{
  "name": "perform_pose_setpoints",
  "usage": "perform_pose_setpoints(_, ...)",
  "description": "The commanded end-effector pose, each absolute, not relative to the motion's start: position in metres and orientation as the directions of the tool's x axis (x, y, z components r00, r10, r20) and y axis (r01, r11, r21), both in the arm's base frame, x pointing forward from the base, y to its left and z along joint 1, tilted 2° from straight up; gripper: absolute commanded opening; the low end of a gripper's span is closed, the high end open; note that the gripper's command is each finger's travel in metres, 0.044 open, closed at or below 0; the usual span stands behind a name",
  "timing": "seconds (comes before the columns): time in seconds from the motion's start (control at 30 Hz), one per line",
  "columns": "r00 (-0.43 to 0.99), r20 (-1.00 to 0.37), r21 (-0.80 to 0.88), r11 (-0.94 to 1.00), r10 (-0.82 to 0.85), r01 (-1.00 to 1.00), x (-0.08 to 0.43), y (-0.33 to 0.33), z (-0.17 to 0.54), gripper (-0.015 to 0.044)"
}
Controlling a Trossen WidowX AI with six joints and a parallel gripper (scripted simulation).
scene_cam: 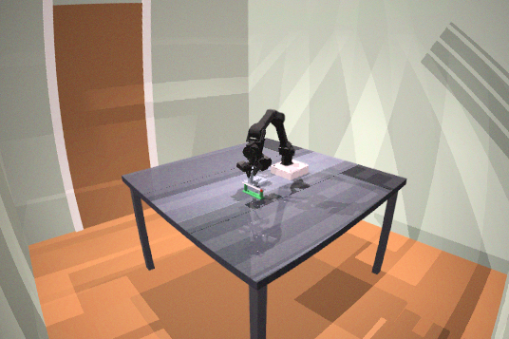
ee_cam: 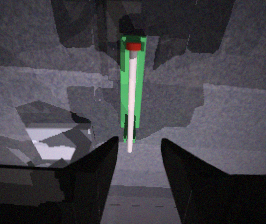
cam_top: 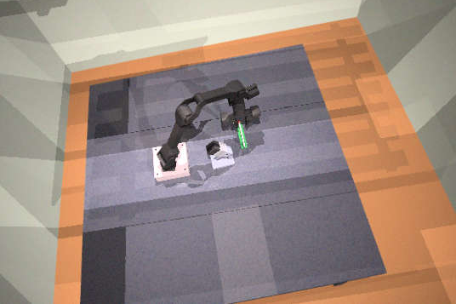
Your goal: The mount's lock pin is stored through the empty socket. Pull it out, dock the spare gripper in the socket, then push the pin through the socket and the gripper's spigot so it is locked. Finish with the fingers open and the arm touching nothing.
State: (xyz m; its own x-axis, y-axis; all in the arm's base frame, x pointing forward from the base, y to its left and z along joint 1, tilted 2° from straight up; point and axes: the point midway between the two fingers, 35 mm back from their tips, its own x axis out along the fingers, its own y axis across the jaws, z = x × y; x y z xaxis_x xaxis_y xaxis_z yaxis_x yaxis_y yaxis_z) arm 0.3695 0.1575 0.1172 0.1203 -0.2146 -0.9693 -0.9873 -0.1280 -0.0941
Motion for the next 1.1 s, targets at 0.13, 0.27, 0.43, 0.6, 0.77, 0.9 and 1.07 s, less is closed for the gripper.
perform_pose_setpoints(0.13, 0.108, -0.968, -0.080, -0.133, -0.225, -0.988, 0.367, 0.155, 0.081, 0.0180)
perform_pose_setpoints(0.27, 0.108, -0.968, -0.080, -0.133, -0.225, -0.988, 0.368, 0.155, 0.077, 0.0180)
perform_pose_setpoints(0.43, 0.108, -0.968, -0.080, -0.133, -0.225, -0.988, 0.368, 0.155, 0.069, 0.0180)
perform_pose_setpoints(0.6, 0.108, -0.968, -0.080, -0.133, -0.225, -0.988, 0.369, 0.156, 0.061, 0.0180)
perform_pose_setpoints(0.77, 0.108, -0.968, -0.080, -0.133, -0.225, -0.988, 0.369, 0.156, 0.053, 0.0180)
perform_pose_setpoints(0.9, 0.108, -0.968, -0.080, -0.133, -0.225, -0.988, 0.370, 0.156, 0.046, 0.0180)
perform_pose_setpoints(1.07, 0.108, -0.968, -0.080, -0.133, -0.225, -0.988, 0.370, 0.156, 0.038, 0.0180)
